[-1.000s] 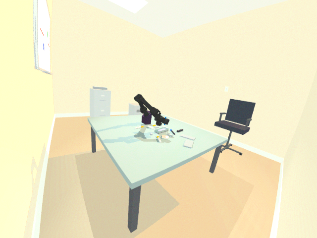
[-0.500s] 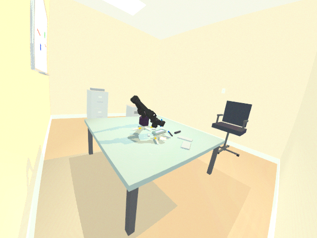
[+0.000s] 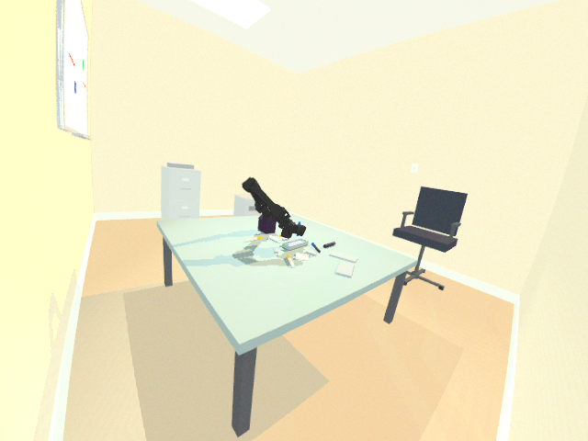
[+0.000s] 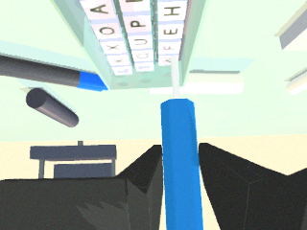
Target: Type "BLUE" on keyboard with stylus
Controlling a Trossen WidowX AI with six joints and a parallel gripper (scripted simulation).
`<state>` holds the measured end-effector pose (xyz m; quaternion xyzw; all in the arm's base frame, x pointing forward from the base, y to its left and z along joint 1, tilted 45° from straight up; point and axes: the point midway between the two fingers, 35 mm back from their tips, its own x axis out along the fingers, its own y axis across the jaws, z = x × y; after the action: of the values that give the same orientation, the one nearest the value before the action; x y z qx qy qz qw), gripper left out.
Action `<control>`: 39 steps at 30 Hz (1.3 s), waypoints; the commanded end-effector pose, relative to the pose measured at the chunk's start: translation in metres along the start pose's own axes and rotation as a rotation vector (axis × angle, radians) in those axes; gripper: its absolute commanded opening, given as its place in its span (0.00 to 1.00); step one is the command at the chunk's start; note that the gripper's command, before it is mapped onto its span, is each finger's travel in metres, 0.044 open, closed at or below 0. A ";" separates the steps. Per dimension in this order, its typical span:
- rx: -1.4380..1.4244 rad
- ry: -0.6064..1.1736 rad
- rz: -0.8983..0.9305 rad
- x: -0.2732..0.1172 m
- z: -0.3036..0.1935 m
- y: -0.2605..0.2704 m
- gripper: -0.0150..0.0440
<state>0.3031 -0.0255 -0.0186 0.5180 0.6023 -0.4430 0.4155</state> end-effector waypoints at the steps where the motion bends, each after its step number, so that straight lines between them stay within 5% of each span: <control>1: -0.005 -0.003 -0.001 0.001 0.001 0.000 0.39; 39: -0.005 -0.003 -0.001 0.003 0.009 0.002 0.39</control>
<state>0.3042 -0.0322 -0.0235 0.5174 0.6029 -0.4435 0.4148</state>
